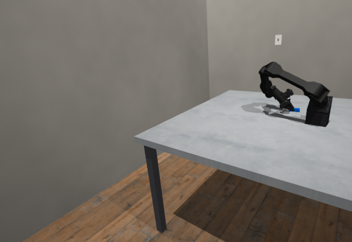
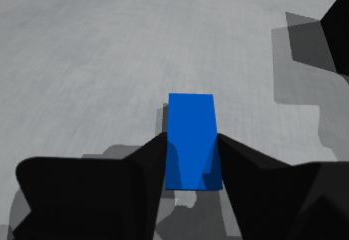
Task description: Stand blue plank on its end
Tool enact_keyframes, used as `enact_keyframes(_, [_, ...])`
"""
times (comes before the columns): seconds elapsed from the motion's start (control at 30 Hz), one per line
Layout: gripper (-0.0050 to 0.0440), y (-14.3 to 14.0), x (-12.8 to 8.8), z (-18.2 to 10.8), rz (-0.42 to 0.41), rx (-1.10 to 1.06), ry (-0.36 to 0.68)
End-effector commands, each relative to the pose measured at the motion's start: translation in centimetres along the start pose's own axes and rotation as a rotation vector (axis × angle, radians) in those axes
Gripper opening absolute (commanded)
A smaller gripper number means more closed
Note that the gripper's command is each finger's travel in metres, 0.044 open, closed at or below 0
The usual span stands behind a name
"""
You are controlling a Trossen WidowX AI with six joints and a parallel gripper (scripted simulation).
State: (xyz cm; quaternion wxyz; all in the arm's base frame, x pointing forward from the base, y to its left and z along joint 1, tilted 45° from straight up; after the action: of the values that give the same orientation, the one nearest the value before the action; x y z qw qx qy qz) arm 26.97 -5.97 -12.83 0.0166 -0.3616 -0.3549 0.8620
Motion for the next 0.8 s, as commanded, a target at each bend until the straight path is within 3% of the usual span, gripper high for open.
enact_keyframes(0.0, [0.0125,-0.1,0.0,-0.1,0.001,-0.001,0.001])
enact_keyframes(0.57, [0.0125,-0.1,0.0,-0.1,0.001,-0.001,0.001])
enact_keyframes(0.77, [0.0125,-0.1,-1.2,0.7,0.015,-0.004,0.012])
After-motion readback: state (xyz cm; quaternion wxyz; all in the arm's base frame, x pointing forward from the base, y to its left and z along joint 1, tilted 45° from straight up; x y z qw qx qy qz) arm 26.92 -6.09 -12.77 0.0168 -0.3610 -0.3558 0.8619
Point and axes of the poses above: the point midway between the two fingers, 35 mm back from their tips, its own x axis out along the fingers, its own y axis across the jaws, z = x × y, the point moved 9 cm from there along -x, back along the fingers, and after that the axes turned 8 degrees about x, right-handed, at the moved point
